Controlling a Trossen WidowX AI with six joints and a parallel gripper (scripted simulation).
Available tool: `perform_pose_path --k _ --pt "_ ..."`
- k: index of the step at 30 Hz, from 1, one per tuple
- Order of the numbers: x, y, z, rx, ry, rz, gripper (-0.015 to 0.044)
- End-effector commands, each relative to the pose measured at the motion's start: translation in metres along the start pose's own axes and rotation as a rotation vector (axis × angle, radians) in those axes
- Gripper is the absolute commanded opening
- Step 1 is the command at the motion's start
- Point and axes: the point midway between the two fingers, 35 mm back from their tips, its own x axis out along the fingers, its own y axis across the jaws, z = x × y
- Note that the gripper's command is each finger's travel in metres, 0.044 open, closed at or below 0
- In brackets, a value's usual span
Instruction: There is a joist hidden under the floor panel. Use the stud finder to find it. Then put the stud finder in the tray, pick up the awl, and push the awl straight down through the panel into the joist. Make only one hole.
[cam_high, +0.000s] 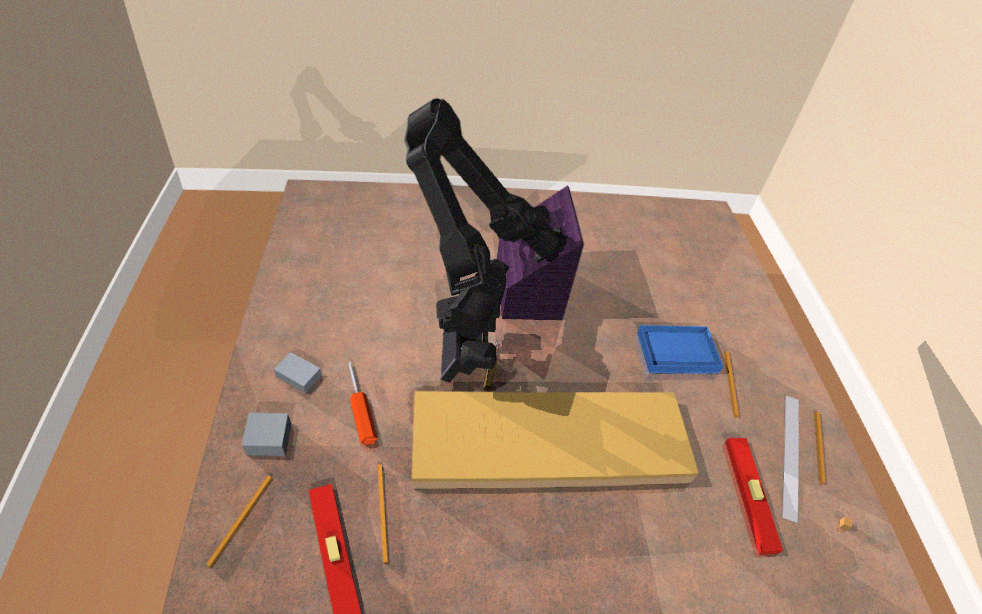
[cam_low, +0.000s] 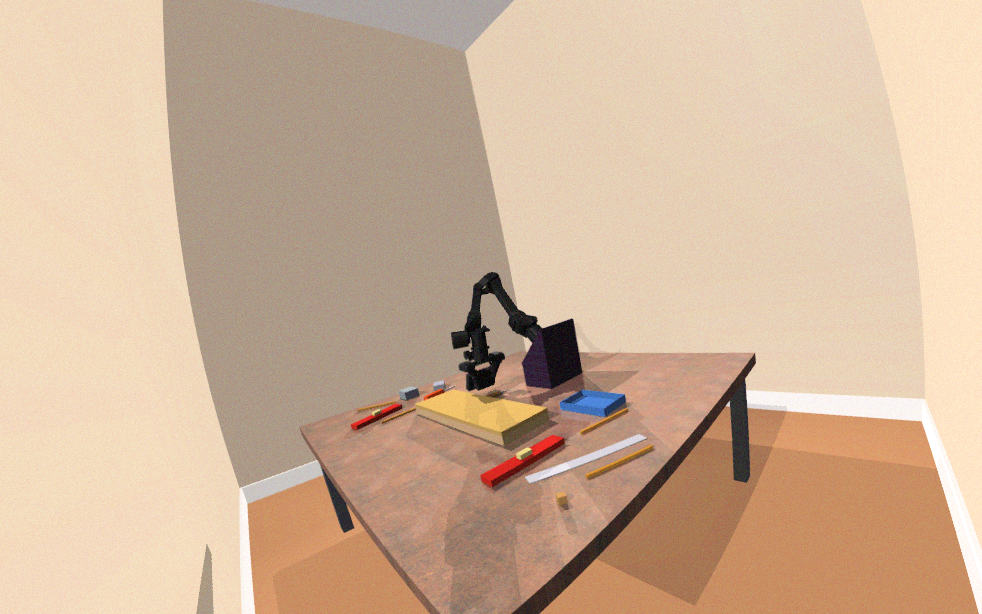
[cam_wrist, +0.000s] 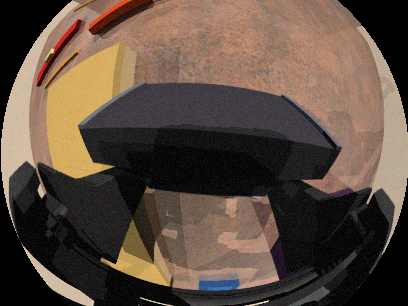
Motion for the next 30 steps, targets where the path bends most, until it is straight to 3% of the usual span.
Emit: perform_pose_path --k 1,30 --pt "-0.005 0.001 0.003 0.007 -0.007 0.002 0.0000" --pt "-0.025 -0.002 0.006 0.002 0.060 -0.002 0.0000"
